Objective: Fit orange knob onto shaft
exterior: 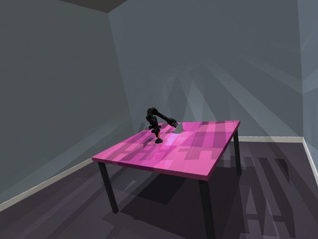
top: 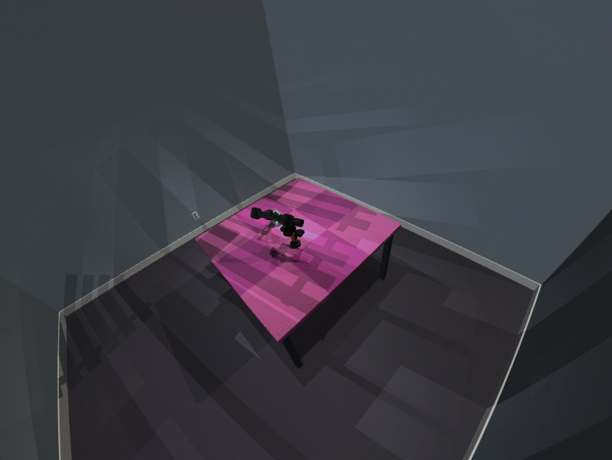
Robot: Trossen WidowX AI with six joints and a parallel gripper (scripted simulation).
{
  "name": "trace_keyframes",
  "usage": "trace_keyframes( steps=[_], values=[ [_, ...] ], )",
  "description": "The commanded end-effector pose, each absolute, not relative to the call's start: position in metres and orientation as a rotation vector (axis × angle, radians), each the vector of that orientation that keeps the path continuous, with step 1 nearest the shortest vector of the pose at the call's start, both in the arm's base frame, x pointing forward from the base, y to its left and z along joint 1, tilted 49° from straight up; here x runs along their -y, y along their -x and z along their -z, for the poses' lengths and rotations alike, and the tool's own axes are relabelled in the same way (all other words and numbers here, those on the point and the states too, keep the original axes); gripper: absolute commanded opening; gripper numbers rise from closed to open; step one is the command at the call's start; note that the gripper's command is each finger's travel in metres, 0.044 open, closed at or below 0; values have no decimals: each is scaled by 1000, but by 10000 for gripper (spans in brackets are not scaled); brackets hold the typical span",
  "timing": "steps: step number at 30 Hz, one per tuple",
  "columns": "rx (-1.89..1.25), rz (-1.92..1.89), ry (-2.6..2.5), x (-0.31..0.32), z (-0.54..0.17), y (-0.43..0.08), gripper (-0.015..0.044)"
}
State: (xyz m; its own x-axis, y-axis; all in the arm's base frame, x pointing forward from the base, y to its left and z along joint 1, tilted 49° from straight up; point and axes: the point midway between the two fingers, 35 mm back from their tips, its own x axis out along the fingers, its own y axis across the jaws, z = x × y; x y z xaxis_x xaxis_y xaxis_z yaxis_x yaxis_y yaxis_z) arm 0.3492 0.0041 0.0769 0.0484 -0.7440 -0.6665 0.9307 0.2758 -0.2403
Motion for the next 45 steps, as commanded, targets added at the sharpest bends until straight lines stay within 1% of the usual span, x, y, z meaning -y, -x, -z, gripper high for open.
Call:
trace_keyframes(
  steps=[1, 5, 45],
  values=[
    [-747, 1331, -347, -6, -80, -348, 0],
    [-668, 1379, -443, -6, -78, -346, 0],
    [-668, 1379, -443, -5, -76, -348, 0]
  ],
)
